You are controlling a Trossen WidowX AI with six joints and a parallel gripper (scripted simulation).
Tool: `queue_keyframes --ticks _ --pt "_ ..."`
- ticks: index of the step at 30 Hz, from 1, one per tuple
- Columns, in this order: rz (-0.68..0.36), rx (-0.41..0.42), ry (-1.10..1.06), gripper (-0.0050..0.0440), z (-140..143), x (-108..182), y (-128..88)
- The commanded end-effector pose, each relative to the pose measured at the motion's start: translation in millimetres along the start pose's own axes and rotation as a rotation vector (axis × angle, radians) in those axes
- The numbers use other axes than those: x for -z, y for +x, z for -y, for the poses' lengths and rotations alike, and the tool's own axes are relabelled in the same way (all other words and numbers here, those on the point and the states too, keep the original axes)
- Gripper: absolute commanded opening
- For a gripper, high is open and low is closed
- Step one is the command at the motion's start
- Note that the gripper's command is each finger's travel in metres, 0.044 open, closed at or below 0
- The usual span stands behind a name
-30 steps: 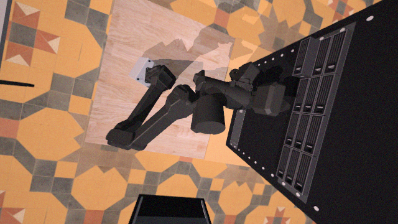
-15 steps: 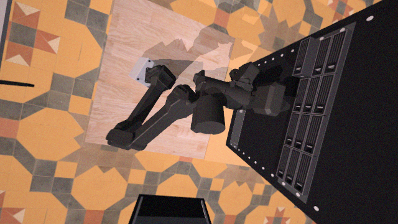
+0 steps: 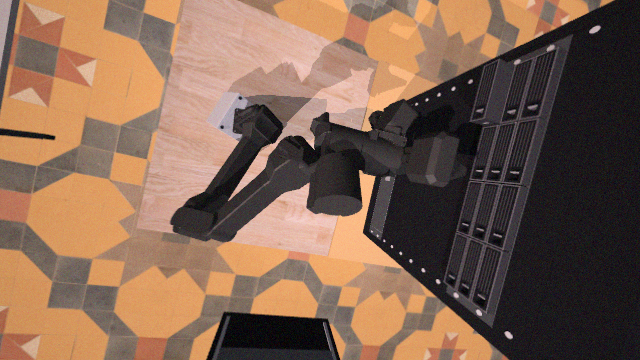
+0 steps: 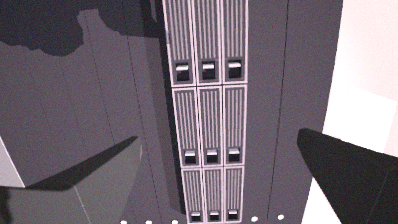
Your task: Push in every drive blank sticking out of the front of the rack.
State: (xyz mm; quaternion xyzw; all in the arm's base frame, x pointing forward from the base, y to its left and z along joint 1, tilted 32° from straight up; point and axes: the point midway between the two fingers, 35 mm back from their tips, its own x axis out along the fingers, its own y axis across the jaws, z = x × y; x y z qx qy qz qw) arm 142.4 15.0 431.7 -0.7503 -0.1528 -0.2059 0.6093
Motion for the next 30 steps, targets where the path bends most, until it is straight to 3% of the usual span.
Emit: queue_keyframes --ticks 1,21,22,30 --pt "0.0 -0.003 -0.006 0.044 -1.2 -0.9 -0.4" --pt "0.0 -0.003 -0.006 0.044 -1.2 -0.9 -0.4" --pt "0.0 -0.003 -0.006 -0.005 -1.2 -0.9 -0.4" --pt "0.0 -0.003 -0.006 -0.005 -1.2 -0.9 -0.4"
